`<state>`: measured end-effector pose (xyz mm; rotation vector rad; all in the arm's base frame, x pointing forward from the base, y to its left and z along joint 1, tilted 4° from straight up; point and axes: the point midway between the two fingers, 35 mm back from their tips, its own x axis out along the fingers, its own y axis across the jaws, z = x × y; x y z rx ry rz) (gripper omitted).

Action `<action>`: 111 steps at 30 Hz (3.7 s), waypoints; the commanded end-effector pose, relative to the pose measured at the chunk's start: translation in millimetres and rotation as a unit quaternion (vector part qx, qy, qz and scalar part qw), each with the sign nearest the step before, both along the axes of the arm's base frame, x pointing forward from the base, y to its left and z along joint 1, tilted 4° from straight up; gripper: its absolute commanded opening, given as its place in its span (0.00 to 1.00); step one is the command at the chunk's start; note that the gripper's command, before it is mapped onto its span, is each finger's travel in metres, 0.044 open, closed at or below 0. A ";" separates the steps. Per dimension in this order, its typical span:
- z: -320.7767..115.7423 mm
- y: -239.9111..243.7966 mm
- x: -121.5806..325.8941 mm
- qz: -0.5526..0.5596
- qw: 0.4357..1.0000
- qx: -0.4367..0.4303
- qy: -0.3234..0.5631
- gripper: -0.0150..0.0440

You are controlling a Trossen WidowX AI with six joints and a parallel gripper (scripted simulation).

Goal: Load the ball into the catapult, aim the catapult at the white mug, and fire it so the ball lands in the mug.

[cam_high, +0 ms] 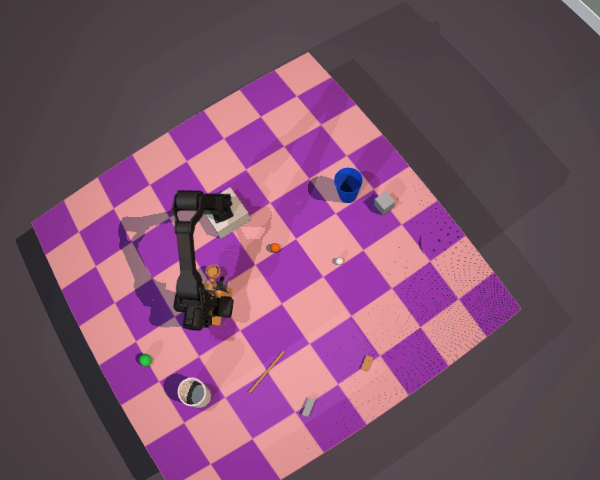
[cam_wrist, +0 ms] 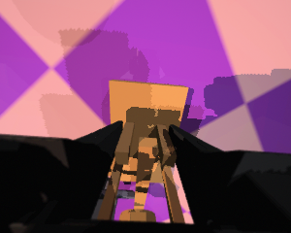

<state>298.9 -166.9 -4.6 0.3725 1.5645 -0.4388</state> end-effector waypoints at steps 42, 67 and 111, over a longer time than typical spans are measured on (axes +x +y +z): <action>37.0 0.9 0.8 0.001 1.000 0.002 0.001 1.00; -3.1 1.1 -2.4 0.001 1.000 0.002 0.002 1.00; 40.4 1.3 1.8 0.001 1.000 0.001 0.000 0.25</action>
